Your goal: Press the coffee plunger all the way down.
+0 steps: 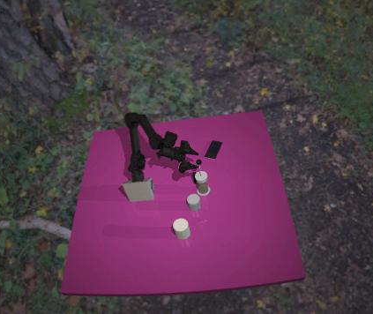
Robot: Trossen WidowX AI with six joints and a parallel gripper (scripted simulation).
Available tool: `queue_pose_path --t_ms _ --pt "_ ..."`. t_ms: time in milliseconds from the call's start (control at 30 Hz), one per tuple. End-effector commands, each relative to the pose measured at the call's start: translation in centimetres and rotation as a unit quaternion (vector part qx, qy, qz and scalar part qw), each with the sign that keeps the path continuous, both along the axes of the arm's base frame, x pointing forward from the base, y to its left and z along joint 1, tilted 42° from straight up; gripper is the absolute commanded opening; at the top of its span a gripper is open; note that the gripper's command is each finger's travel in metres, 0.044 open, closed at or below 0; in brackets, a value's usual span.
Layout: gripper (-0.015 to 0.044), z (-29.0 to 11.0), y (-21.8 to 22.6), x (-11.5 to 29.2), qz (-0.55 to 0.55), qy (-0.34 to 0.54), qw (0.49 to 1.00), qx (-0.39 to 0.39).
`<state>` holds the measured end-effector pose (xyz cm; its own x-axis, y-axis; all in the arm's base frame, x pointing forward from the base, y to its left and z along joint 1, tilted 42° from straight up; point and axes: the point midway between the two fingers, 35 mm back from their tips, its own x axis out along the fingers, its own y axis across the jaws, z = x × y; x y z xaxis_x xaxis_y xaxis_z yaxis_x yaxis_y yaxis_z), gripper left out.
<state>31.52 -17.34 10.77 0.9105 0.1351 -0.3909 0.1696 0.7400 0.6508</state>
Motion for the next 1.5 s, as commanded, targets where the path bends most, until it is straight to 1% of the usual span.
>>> queue_pose_path --t_ms 0,67,467,500,900,1467 --pt "0.0440 -0.6 0.2 0.7 -0.002 0.003 1.000 0.004" --pt "0.0440 -0.6 0.2 0.8 -0.002 0.003 1.000 0.004" --pt "0.0125 -0.6 0.2 0.8 -0.002 0.003 1.000 0.004" --pt "0.0118 -0.6 0.2 0.8 -0.002 0.003 1.000 0.004" --pt "0.0118 -0.8 0.3 0.8 -0.002 0.003 1.000 0.004" --pt "0.0118 -3.0 1.7 1.6 -0.002 0.005 1.000 0.004"
